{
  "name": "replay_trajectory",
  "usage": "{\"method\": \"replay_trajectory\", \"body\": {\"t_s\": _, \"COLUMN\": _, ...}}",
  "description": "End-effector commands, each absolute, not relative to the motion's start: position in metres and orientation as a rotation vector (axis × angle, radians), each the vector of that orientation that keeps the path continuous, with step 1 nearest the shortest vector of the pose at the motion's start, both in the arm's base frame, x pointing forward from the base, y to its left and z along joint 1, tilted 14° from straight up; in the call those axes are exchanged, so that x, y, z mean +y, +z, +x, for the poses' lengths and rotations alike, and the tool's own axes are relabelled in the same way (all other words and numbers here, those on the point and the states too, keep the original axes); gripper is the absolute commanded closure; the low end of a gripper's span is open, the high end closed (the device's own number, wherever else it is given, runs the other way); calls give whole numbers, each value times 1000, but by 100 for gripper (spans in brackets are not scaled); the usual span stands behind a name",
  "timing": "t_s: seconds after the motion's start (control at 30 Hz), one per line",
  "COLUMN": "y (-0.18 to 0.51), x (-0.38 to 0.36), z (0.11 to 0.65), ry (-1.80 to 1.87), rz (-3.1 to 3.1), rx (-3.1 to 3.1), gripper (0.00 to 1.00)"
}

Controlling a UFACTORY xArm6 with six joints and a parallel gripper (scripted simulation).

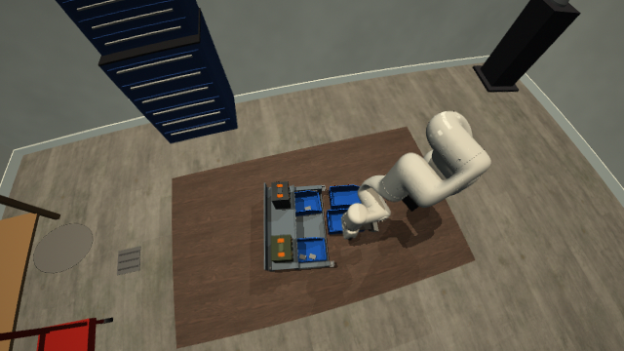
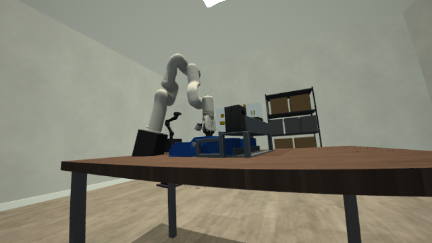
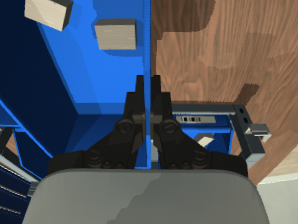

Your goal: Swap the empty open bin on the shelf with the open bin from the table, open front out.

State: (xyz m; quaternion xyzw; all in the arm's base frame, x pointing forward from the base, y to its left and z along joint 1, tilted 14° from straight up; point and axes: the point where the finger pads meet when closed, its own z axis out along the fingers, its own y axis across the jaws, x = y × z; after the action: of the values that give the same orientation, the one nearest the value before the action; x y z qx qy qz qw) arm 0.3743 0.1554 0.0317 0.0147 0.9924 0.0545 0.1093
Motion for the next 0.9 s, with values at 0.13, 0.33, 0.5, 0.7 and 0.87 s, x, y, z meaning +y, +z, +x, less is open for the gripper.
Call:
{"method": "replay_trajectory", "body": {"t_s": 0.13, "y": 33, "x": 156, "z": 376, "ry": 164, "rz": 43, "rx": 2917, "gripper": 100}}
{"method": "replay_trajectory", "body": {"t_s": 0.33, "y": 37, "x": 155, "z": 378, "ry": 169, "rz": 38, "rx": 2989, "gripper": 100}}
{"method": "replay_trajectory", "body": {"t_s": 0.5, "y": 40, "x": 155, "z": 379, "ry": 174, "rz": 33, "rx": 3052, "gripper": 100}}
{"method": "replay_trajectory", "body": {"t_s": 0.7, "y": 44, "x": 155, "z": 381, "ry": 180, "rz": 27, "rx": 3129, "gripper": 100}}
{"method": "replay_trajectory", "body": {"t_s": 0.87, "y": 44, "x": 155, "z": 381, "ry": 180, "rz": 26, "rx": 3132, "gripper": 100}}
